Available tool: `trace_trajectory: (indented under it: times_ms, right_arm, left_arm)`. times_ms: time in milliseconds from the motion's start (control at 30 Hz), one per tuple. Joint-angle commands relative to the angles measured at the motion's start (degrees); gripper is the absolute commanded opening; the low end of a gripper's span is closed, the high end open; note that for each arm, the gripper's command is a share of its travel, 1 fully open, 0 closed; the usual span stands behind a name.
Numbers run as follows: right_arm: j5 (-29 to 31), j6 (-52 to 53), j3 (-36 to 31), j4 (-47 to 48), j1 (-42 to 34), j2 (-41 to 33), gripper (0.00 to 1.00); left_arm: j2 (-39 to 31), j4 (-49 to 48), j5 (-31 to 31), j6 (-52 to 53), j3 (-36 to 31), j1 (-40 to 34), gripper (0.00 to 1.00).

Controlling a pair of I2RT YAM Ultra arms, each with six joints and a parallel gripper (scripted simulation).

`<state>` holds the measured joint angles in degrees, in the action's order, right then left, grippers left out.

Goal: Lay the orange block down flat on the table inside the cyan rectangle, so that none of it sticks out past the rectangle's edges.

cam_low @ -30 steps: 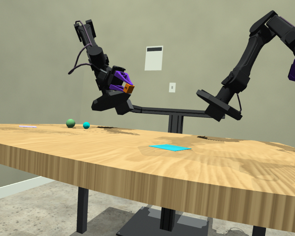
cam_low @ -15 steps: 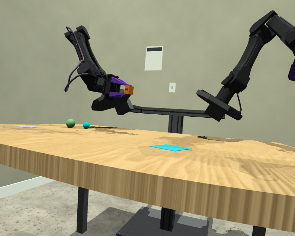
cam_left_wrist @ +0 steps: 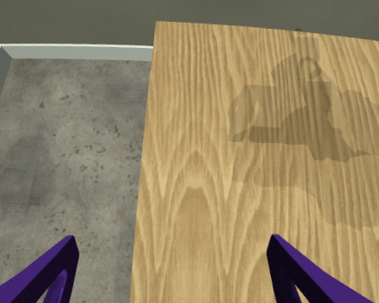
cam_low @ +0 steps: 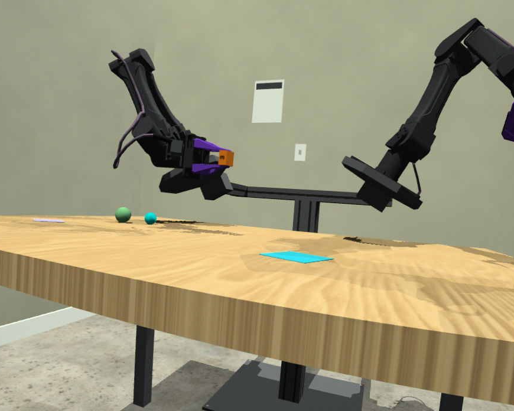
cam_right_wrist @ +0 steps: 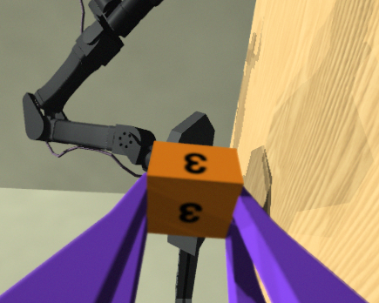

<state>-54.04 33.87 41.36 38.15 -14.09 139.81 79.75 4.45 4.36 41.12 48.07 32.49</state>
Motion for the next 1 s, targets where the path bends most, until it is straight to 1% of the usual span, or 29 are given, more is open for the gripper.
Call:
trace_trajectory:
  times_ms: [0, 67, 133, 233, 267, 333, 400, 533, 633, 800, 900, 967]
  right_arm:
    - [-1.6, -0.6, 1.1, 1.4, -0.4, 0.4, 0.27]
    - [-1.6, -0.6, 1.1, 1.4, -0.4, 0.4, 0.27]
    - [-1.3, 0.8, 1.2, 1.4, -1.4, -1.5, 0.27]
    - [-1.3, 0.8, 1.2, 1.4, -1.4, -1.5, 0.27]
    - [-1.3, 0.8, 1.2, 1.4, -1.4, -1.5, 0.27]
    - [-1.3, 0.6, 1.1, 1.4, -1.4, -1.5, 0.27]
    - [-1.3, 0.6, 1.1, 1.4, -1.4, -1.5, 0.27]
    - [-1.3, 0.6, 1.1, 1.4, -1.4, -1.5, 0.27]
    - [-1.3, 0.6, 1.1, 1.4, -1.4, -1.5, 0.27]
    - [-1.3, 0.6, 1.1, 1.4, -1.4, -1.5, 0.27]
    - [-1.3, 0.6, 1.1, 1.4, -1.4, -1.5, 0.27]
    - [-1.3, 0.6, 1.1, 1.4, -1.4, -1.5, 0.27]
  left_arm:
    - [-0.7, 1.3, 0.5, 0.6, -0.8, -0.7, 1.00]
    - [-0.7, 1.3, 0.5, 0.6, -0.8, -0.7, 1.00]
    - [-0.7, 1.3, 0.5, 0.6, -0.8, -0.7, 1.00]
    - [-1.3, 2.0, 3.6, 2.0, -1.8, -1.0, 0.66]
    - [-1.6, 1.9, 5.2, 2.6, -2.4, -1.1, 0.64]
    - [-2.5, 1.1, 9.9, 4.6, -4.4, -1.4, 0.64]
    - [-2.5, 1.1, 9.9, 4.6, -4.4, -1.4, 0.64]
    - [-4.2, 0.4, 19.2, 8.9, -11.3, -3.1, 0.64]
    - [-4.1, -1.5, 24.0, 11.4, -15.7, -4.8, 0.64]
    - [-1.3, -5.5, 31.5, 15.5, -21.8, -9.2, 0.64]
    - [2.3, -9.4, 35.6, 17.7, -24.6, -12.9, 0.64]
    - [2.3, -9.4, 35.6, 17.7, -24.6, -12.9, 0.64]
